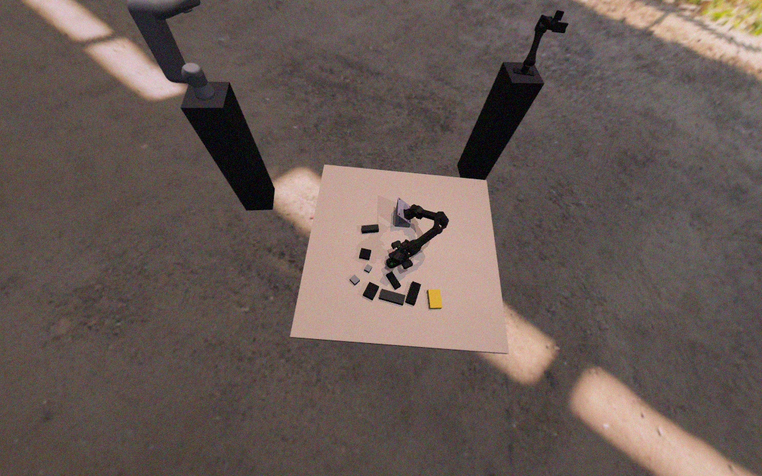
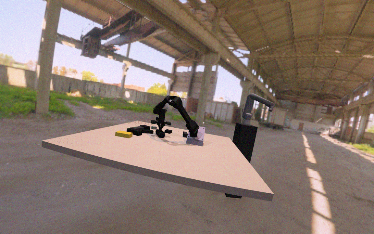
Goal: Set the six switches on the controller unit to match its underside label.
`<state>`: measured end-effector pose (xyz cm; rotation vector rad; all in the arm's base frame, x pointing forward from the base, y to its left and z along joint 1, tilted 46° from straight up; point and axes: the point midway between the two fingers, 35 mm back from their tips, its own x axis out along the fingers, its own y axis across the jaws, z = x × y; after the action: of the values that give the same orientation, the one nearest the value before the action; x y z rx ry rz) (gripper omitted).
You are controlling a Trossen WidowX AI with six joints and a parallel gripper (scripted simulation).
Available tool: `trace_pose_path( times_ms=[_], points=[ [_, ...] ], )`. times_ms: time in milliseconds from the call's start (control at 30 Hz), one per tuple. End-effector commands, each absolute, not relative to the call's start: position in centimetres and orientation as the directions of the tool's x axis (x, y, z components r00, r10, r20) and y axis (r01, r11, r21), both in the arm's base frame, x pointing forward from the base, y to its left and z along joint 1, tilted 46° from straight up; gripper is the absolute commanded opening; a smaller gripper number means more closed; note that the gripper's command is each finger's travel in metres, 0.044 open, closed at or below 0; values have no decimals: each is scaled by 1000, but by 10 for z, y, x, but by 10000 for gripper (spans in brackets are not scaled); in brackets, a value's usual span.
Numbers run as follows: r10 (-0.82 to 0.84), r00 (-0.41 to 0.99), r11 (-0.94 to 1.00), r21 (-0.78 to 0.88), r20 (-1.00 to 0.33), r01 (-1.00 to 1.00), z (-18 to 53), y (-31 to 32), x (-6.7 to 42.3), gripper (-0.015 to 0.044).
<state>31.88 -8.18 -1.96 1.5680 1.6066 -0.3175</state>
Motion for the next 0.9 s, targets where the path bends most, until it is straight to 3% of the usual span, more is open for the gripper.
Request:
trace_pose_path(
  times_ms=[0, 867],
  points=[
    [689, 155, 180, 374, -708, 910, 3, -107, 315, 0],
    [689, 155, 181, 375, -708, 909, -28, -113, 306, 0]
  ],
)
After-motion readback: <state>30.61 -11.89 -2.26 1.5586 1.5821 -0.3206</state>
